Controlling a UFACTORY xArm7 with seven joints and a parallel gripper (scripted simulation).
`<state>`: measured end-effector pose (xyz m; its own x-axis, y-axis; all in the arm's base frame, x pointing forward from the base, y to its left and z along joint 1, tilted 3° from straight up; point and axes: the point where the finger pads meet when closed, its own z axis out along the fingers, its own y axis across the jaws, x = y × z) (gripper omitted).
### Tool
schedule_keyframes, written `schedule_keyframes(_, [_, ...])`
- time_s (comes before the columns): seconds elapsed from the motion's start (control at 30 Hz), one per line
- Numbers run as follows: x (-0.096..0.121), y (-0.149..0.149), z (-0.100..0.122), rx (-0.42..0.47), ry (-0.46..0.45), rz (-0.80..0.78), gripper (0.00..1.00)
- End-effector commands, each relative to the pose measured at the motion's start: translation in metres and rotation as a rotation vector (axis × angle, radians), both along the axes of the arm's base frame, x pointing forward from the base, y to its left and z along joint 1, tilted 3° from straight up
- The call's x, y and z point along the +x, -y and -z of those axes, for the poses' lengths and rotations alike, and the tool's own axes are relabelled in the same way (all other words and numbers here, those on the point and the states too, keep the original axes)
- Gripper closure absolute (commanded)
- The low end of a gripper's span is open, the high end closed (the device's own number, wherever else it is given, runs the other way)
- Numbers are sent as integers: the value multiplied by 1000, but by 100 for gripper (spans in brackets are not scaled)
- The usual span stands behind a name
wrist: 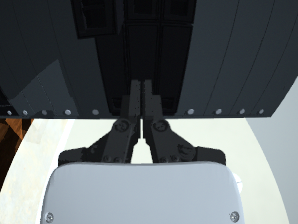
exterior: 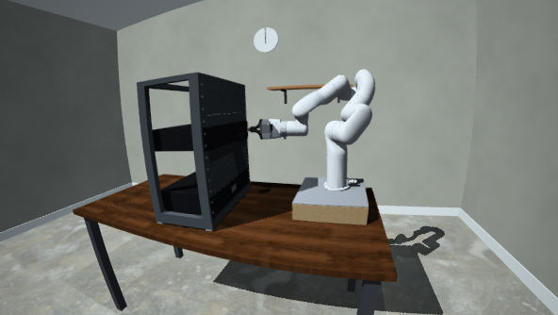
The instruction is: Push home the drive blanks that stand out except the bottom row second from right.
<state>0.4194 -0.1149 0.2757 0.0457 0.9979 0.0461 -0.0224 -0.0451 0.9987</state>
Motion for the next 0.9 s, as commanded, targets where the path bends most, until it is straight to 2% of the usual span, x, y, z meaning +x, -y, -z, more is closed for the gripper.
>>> schedule_keyframes(0.0, [-28,-1,-2,1,1,1,100])
schedule_keyframes(0.27, [-63,-2,-1,1,1,1,100])
schedule_keyframes(0.87, [-68,-3,-1,1,1,1,100])
